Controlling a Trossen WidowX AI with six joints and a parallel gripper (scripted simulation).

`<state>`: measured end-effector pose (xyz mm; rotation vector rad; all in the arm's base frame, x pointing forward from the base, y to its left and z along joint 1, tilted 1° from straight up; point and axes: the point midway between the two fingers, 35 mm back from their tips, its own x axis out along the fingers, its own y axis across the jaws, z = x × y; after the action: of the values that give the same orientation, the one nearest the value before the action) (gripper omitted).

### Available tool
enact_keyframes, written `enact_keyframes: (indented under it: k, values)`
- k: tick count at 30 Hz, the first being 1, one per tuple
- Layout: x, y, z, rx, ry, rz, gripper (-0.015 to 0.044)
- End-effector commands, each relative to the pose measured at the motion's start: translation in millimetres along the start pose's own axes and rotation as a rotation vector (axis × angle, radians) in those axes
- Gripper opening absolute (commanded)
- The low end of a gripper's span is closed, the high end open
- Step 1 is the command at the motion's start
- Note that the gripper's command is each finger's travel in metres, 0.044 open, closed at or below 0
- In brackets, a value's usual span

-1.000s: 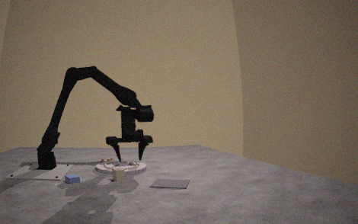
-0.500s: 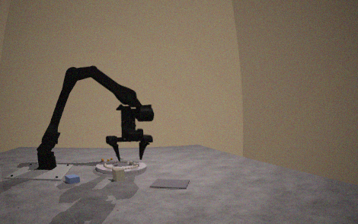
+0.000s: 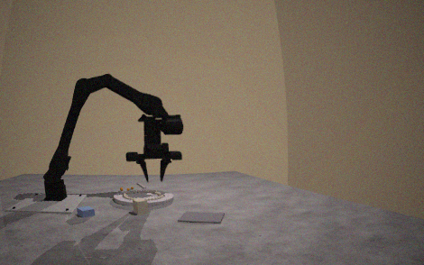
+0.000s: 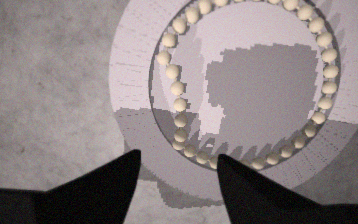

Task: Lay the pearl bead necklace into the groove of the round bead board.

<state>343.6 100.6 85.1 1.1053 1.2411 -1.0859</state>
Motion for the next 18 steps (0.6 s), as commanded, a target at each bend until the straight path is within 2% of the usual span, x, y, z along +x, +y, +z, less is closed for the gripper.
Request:
enact_keyframes:
  k: [1, 7, 18]
  values:
    - [7.2, -0.8, 0.9, 0.011, 0.0, -0.003, 0.012]
    - [5.6, 0.0, 0.5, 0.005, 0.0, 0.003, 0.012]
    - [22.7, -0.2, 0.6, 0.008, 0.0, -0.001, 0.012]
